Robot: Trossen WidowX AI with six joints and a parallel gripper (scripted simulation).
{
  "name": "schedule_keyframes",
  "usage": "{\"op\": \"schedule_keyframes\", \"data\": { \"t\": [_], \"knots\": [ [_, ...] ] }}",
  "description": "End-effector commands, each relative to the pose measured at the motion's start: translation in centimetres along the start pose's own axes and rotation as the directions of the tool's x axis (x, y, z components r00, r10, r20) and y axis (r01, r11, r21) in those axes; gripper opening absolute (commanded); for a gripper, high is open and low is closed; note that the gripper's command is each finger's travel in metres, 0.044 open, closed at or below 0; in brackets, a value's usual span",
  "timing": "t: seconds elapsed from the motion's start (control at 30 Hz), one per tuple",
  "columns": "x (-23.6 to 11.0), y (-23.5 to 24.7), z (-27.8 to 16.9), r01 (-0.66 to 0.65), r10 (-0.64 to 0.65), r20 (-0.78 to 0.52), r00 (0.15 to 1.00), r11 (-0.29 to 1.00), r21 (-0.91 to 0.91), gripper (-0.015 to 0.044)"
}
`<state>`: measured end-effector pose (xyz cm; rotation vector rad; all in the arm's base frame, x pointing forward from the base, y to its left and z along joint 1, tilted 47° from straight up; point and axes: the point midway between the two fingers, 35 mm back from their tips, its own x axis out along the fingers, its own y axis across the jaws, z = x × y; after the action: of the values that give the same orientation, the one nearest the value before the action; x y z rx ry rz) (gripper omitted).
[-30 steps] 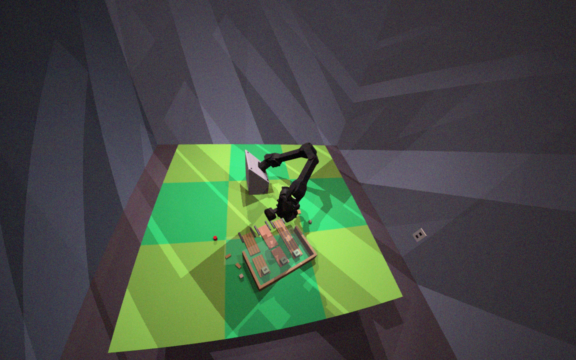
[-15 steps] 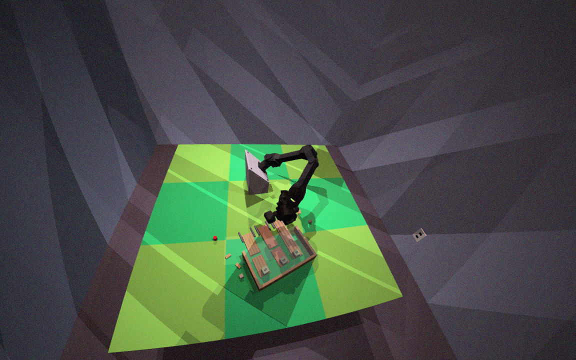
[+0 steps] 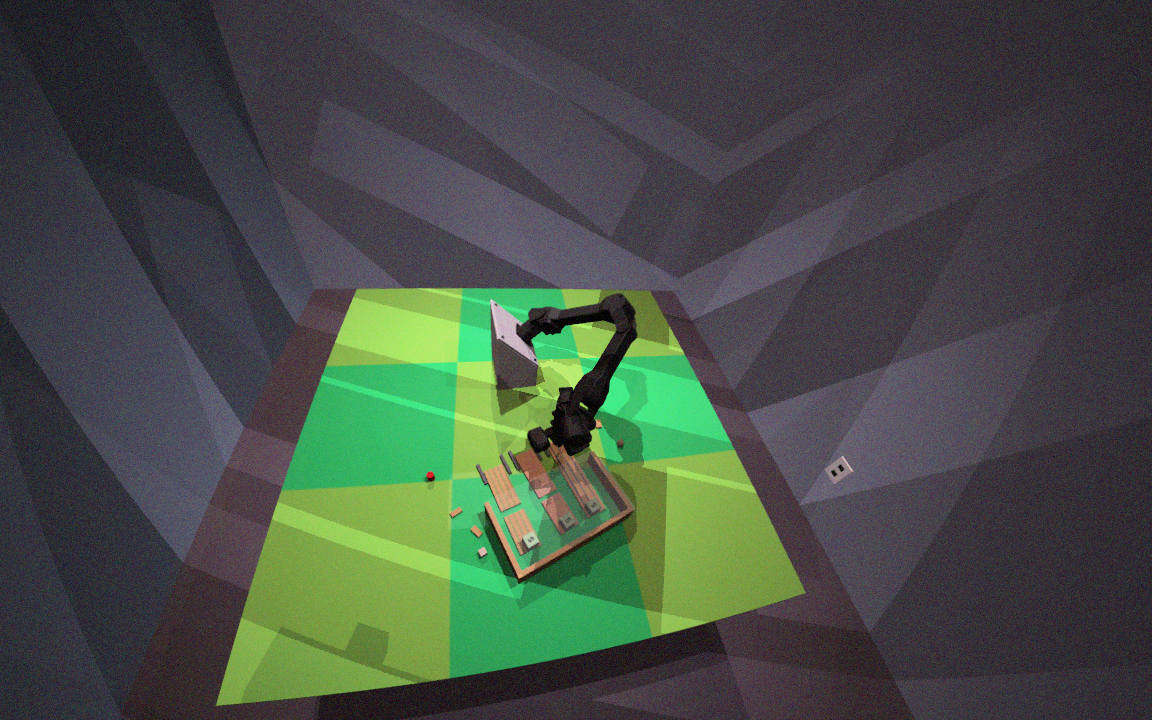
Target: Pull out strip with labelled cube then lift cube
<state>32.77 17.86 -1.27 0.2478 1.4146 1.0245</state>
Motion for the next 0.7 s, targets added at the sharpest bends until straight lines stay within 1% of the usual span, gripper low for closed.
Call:
{"op": "schedule_keyframes", "data": {
  "t": [0.0,0.17,0.67],
  "knots": [
    [0.93,0.11,-0.25,-0.007,0.007,-0.005,1.000,1.000,0.008,0.0000],
    [1.64,0.15,-0.28,-0.009,0.009,-0.004,1.000,1.000,0.008,0.0000],
    [1.68,0.15,-0.28,-0.009,0.009,-0.004,1.000,1.000,0.008,0.0000]
  ]
}}
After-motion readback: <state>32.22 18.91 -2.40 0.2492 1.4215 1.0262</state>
